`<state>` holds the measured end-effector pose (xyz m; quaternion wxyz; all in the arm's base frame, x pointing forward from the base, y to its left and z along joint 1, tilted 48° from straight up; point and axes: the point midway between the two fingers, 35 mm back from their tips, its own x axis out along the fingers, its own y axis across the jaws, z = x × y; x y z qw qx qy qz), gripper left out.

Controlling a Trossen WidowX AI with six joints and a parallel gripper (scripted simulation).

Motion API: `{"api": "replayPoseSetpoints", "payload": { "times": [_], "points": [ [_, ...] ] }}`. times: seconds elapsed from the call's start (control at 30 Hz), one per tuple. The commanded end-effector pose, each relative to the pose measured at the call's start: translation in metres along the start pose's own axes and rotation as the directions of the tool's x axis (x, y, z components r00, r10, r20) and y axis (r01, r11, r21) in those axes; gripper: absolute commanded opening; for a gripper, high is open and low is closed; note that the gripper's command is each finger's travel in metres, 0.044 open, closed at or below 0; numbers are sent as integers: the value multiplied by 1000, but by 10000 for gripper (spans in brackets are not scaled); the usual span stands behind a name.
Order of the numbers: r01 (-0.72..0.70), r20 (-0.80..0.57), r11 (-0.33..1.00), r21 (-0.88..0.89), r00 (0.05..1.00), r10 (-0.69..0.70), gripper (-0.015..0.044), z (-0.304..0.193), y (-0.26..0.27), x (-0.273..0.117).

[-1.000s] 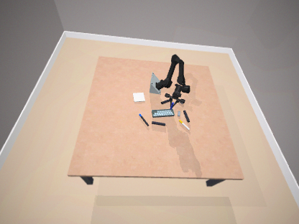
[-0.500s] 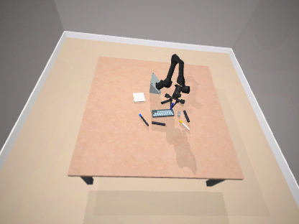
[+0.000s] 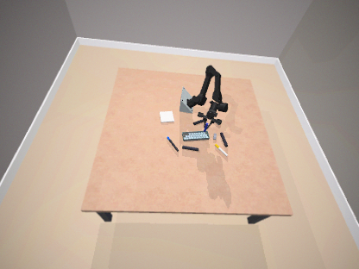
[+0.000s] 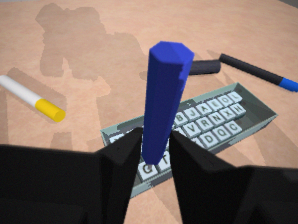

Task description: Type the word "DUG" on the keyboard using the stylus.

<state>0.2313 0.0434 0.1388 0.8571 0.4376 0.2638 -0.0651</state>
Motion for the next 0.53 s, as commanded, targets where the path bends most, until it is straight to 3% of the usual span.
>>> {"api": "replayPoseSetpoints", "payload": {
  "times": [0.0, 0.5],
  "points": [
    [3, 7, 1000, -3, 1000, -3, 81, 10, 1, -5],
    [2, 9, 1000, -5, 1000, -2, 81, 30, 1, -18]
  ]
}}
